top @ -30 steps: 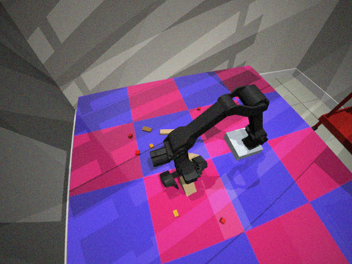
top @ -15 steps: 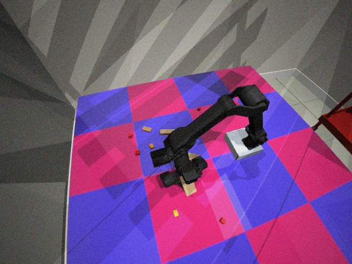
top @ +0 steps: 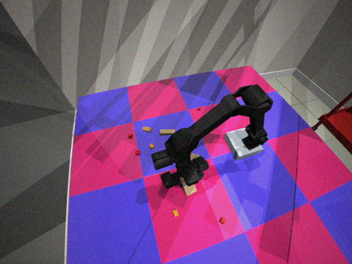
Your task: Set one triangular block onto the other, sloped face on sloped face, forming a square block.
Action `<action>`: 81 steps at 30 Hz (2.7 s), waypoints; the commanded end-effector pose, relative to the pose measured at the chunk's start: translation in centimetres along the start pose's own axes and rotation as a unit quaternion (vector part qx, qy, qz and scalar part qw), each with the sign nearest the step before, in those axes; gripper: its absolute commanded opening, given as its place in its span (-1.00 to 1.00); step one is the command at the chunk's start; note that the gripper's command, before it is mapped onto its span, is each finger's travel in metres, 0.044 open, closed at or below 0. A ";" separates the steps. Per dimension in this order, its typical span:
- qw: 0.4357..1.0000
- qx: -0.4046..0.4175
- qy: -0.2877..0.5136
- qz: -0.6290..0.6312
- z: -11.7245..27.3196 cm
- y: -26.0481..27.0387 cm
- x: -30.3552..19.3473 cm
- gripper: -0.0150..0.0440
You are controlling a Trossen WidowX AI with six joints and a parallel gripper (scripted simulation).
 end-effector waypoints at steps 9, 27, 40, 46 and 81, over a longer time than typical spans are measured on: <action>0.988 -0.020 0.152 0.001 0.7 0.3 2.8 -0.49; 0.927 -0.047 0.372 0.000 0.2 0.9 7.0 -0.49; 0.854 -0.064 0.517 -0.001 -1.2 1.2 9.6 -0.49; 0.813 -0.071 0.577 -0.001 -2.1 1.4 10.5 -0.49; 0.841 -0.067 0.532 0.070 7.8 2.3 12.9 1.00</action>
Point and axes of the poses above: the point midway between the two fingers, 35 mm back from their tips, its own z axis back along the fingers, its own y axis across the jaws, x = y × z, the point moved 2 cm from there along z, back along the fingers, and after that the axes turned 7 degrees about -z, right-handed, at the moved point
